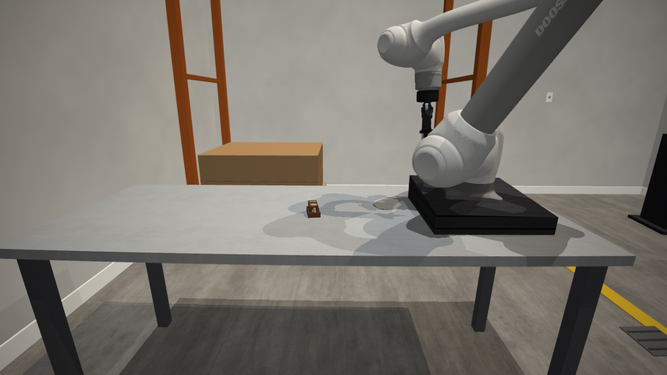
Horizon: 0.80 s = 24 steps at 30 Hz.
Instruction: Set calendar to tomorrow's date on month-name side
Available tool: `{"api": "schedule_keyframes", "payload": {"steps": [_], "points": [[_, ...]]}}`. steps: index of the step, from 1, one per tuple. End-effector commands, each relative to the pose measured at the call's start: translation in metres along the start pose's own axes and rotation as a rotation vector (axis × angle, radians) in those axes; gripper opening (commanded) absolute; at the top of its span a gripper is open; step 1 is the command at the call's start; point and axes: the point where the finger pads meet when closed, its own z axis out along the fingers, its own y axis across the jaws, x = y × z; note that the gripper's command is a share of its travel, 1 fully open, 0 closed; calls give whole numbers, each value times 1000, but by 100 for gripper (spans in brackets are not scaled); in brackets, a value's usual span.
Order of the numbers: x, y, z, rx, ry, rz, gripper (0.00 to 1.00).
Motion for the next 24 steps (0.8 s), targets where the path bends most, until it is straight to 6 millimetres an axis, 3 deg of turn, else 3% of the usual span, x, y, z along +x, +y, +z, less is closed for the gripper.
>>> {"api": "schedule_keyframes", "payload": {"steps": [1,19,22,24], "points": [[0,0,0,0,0,0,100],[-1,0,0,0,0,-2,100],[-18,-1,-6,6,-1,-26,100],[-43,0,-13,14,-3,-62,100]]}}
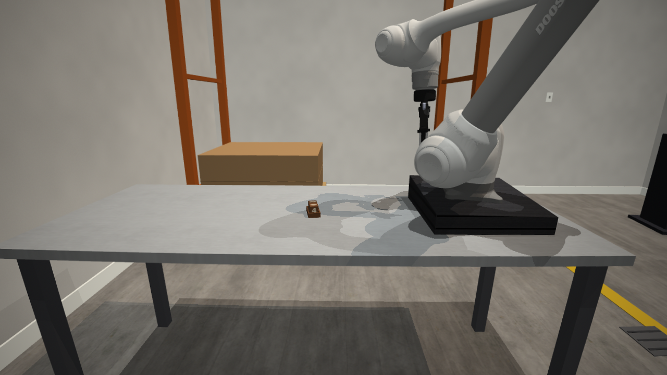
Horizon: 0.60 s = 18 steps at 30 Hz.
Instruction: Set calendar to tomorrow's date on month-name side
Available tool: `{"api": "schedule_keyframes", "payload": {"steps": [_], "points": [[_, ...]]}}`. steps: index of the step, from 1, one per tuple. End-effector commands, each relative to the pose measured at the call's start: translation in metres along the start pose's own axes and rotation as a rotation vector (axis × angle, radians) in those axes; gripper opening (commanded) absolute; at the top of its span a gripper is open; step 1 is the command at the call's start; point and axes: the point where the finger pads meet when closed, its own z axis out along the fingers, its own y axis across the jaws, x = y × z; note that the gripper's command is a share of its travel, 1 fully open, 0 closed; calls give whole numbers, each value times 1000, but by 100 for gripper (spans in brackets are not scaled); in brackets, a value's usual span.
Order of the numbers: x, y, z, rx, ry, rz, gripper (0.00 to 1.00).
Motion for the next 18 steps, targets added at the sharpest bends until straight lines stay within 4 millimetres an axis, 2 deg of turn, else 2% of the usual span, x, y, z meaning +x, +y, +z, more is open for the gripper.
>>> {"api": "schedule_keyframes", "payload": {"steps": [1,2,3,4,5,7,8,10,11,13,14,16,17,18], "points": [[-52,0,-15,18,-10,-63,100],[-52,0,-15,18,-10,-63,100],[-73,3,-18,24,-12,-91,100],[-73,3,-18,24,-12,-91,100],[-97,8,-21,30,-13,-121,100],[-97,8,-21,30,-13,-121,100],[-123,16,-22,36,-16,-155,100],[-123,16,-22,36,-16,-155,100],[-151,27,-22,43,-18,-189,100],[-151,27,-22,43,-18,-189,100],[-179,40,-20,48,-21,-225,100],[-179,40,-20,48,-21,-225,100],[-206,56,-16,54,-24,-261,100],[-207,57,-16,54,-24,-261,100]]}}
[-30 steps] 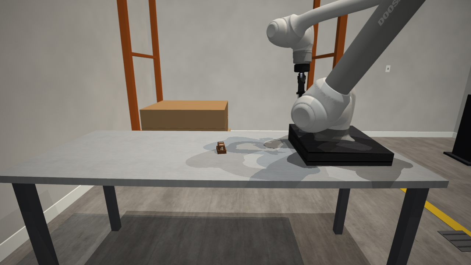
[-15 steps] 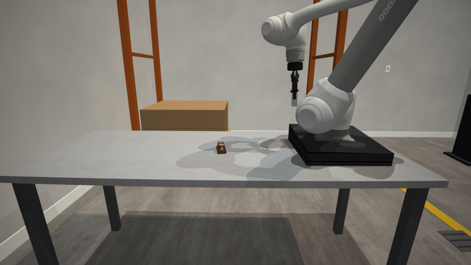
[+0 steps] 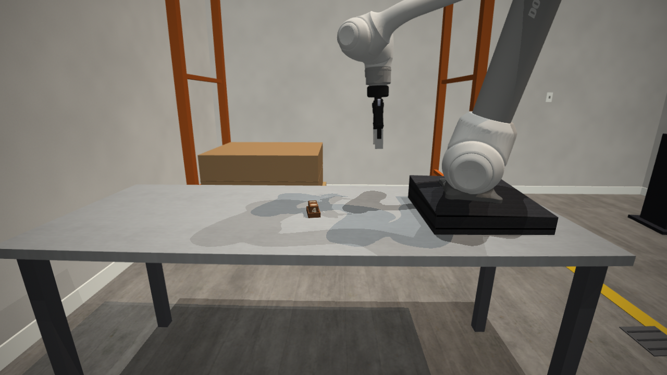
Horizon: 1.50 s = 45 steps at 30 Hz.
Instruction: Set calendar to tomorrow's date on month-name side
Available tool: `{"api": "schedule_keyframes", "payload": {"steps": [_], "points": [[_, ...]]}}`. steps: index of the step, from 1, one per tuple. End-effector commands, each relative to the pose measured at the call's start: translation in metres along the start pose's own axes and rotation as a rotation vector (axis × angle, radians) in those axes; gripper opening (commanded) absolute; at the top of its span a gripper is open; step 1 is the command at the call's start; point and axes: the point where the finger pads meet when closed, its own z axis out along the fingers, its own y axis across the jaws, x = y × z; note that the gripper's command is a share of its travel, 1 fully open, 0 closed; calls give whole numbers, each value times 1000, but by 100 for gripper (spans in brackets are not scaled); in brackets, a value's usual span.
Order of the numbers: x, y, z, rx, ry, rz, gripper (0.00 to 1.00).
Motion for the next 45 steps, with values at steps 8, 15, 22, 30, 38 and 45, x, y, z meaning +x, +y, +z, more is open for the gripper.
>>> {"api": "schedule_keyframes", "payload": {"steps": [8,15,22,30,38,45], "points": [[-108,36,16,24,-15,-107,100],[-156,69,33,30,-21,-166,100],[-202,110,55,36,-28,-226,100],[-220,130,66,38,-30,-251,100],[-220,130,66,38,-30,-251,100],[-220,130,66,38,-30,-251,100]]}}
